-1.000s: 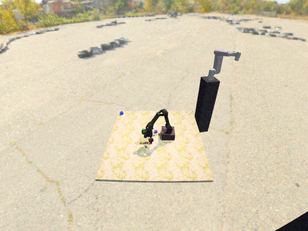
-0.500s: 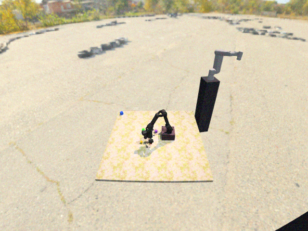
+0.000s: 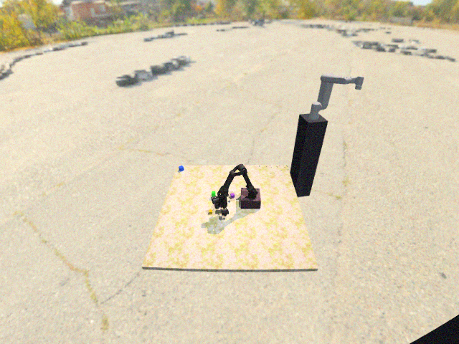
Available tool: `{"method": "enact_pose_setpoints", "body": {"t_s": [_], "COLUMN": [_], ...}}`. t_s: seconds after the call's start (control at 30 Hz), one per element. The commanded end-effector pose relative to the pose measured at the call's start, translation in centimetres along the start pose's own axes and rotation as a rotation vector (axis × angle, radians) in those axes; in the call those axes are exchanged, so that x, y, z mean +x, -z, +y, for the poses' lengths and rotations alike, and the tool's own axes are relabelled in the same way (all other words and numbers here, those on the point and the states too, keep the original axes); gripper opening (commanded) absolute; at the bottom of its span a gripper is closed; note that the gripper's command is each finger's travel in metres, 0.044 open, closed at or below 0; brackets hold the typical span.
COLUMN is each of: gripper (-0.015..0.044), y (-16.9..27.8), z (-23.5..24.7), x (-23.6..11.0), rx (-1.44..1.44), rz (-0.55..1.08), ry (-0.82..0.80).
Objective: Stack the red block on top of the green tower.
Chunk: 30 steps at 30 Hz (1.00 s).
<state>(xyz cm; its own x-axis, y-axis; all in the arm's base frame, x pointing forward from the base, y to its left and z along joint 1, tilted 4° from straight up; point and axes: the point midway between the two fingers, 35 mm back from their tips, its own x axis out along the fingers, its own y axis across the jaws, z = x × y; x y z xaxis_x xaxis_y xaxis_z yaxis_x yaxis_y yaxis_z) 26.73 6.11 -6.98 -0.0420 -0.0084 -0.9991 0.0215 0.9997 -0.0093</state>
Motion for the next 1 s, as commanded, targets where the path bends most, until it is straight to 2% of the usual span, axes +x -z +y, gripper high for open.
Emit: {"method": "enact_pose_setpoints", "body": {"t_s": [0.0,0.47,0.87,0.97], "gripper": [0.0440,0.0440,0.0125,0.0105], "y": [0.21,0.21,0.21,0.21], "z": [0.02,0.04,0.04,0.04], "x": [0.54,0.51,0.51,0.51], "rx": [-0.003,0.000,0.000,0.000], "rz": [0.005,0.004,0.004,0.004], "ry": [-0.004,0.001,0.001,0.001]}}
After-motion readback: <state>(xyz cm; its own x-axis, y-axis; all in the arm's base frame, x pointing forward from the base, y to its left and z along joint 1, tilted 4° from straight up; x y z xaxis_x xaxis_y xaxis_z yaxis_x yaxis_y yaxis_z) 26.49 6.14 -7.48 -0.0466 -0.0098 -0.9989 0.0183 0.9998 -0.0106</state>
